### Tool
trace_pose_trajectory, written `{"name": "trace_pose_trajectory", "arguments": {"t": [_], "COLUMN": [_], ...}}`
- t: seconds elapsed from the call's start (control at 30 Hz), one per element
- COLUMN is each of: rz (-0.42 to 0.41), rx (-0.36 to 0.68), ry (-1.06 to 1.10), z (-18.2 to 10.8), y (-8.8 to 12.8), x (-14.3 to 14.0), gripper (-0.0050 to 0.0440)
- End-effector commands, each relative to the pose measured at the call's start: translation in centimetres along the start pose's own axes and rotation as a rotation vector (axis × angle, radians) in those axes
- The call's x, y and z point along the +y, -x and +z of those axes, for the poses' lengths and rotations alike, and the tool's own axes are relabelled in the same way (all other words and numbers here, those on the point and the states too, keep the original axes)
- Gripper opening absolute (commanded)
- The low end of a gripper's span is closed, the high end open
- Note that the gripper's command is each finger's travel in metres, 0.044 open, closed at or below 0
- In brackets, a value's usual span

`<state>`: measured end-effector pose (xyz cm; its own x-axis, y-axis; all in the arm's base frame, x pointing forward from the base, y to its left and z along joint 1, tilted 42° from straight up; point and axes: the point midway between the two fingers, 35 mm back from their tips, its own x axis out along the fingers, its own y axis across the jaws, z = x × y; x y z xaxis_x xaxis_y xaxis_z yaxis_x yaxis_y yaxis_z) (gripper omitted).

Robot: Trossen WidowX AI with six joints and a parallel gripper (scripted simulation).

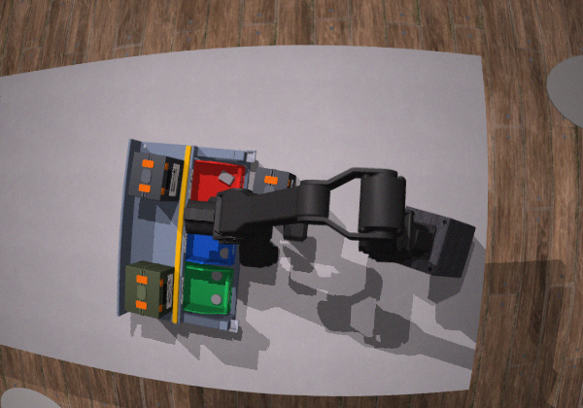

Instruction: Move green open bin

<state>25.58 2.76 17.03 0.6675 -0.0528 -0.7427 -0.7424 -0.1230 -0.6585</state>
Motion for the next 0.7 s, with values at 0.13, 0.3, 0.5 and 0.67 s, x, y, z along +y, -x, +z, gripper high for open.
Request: {"name": "trace_pose_trajectory", "arguments": {"t": [0.13, 0.3, 0.5, 0.67], "rz": [-0.017, -0.017, -0.021, -0.015], "rx": [-0.012, -0.012, -0.017, -0.016], "ry": [-0.005, -0.005, -0.004, -0.008], "z": [4.5, 4.5, 5.3, 9.1], "y": [0.2, 0.2, 0.3, 0.1], "x": [-1.7, -1.7, -2.0, -3.1], "gripper": [0.0425, 0.0425, 0.0425, 0.0425]}}
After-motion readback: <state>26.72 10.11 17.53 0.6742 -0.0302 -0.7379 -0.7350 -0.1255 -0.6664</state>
